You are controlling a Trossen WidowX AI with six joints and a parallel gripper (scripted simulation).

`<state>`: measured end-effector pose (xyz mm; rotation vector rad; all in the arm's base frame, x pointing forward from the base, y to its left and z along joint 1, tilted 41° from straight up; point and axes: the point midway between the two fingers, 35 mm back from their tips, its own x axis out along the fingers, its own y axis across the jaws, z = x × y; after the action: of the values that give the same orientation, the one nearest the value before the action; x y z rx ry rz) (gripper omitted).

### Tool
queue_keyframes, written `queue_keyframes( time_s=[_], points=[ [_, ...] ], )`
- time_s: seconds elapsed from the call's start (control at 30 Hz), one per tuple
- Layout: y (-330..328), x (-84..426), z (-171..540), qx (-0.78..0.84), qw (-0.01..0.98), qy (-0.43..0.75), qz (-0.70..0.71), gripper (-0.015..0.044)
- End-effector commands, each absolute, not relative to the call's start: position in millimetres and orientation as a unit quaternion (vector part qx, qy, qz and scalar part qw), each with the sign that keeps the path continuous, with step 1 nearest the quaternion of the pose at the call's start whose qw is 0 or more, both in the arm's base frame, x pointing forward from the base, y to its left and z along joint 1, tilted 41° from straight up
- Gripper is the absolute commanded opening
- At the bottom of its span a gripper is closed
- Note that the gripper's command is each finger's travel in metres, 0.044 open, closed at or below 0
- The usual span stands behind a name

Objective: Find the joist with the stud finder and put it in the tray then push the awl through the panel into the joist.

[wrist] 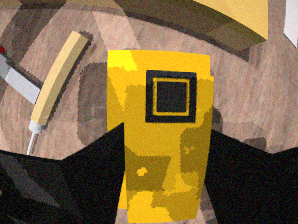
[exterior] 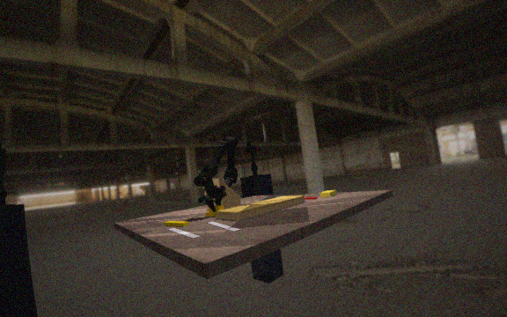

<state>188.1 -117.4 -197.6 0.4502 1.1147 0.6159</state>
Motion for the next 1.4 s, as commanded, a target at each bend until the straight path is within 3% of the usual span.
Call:
queue_keyframes(
  time_s=[0.0, 0.03, 0.37, 0.67, 1.37],
  points=[
    [-131, 190, -187, 0.206, 0.782, 0.515, 0.282, 0.0024],
    [-135, 190, -182, 0.206, 0.782, 0.515, 0.282, 0.0],
    [-181, 185, -125, 0.206, 0.782, 0.516, 0.282, 0.0],
    [-187, 189, -121, 0.208, 0.781, 0.519, 0.278, 0.0],
    [-204, 320, -107, 0.267, 0.767, 0.548, 0.202, 0.0]
  ],
)
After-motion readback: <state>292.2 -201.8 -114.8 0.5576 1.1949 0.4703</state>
